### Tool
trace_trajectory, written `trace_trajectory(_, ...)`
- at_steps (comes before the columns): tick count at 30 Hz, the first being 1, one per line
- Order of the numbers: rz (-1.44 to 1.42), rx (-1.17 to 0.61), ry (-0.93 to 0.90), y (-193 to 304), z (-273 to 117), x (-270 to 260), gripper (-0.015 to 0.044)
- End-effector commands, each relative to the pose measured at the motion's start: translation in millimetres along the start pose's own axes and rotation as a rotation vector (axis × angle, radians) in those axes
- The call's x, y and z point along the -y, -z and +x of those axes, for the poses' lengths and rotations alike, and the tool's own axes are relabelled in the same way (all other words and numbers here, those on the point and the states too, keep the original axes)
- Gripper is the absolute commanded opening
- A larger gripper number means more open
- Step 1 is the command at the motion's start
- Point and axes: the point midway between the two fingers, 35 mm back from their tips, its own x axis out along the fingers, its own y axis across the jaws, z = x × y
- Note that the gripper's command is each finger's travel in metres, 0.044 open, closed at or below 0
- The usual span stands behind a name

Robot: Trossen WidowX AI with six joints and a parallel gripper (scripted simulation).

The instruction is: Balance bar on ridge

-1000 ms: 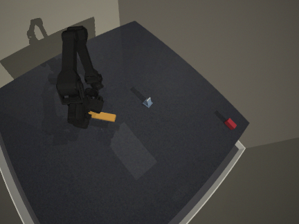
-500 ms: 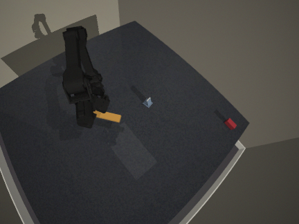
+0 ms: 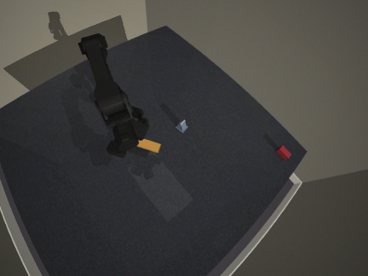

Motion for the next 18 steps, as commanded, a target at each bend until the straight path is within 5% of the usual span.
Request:
trace_trajectory(1, 0.024, 0.004, -0.001, -10.4, -1.3, -4.5, 0.0)
trace_trajectory(18, 0.123, 0.008, -0.005, -58.1, -2.9, -37.6, 0.0)
